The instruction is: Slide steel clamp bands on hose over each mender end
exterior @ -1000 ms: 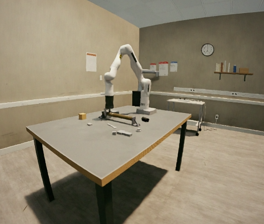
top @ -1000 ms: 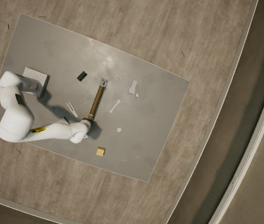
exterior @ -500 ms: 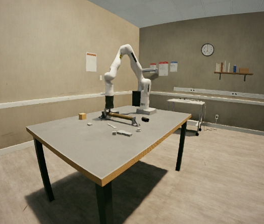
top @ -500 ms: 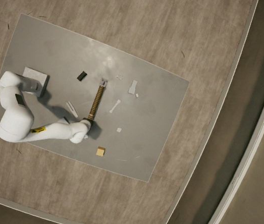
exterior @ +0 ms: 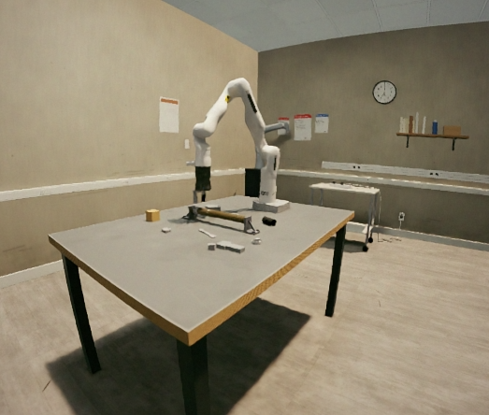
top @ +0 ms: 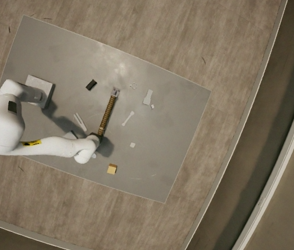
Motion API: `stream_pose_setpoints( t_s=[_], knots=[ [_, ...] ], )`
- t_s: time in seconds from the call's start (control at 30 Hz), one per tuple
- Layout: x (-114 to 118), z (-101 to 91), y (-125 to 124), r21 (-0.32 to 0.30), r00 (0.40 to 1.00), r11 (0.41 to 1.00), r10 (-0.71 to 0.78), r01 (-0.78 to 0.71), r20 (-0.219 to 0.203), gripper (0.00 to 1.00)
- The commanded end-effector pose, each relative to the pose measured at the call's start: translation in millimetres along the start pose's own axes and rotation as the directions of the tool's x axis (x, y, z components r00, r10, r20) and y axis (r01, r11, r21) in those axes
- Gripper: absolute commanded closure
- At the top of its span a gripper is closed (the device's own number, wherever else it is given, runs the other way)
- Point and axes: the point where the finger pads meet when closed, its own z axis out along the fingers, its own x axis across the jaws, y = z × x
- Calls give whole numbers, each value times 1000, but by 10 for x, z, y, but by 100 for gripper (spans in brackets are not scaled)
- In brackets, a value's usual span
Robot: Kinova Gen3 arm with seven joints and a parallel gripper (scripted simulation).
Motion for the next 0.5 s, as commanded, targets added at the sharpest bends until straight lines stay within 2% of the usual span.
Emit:
stream_pose_setpoints(
  t_s=[0.0, 0.47],
  knots=[
    [-43, -175, -23, 2, 1000, 1000, 8, -8, 17, 0],
    [-32, -168, -20, 0, 1000, 1000, 8, -8, 13, 0]
  ],
)
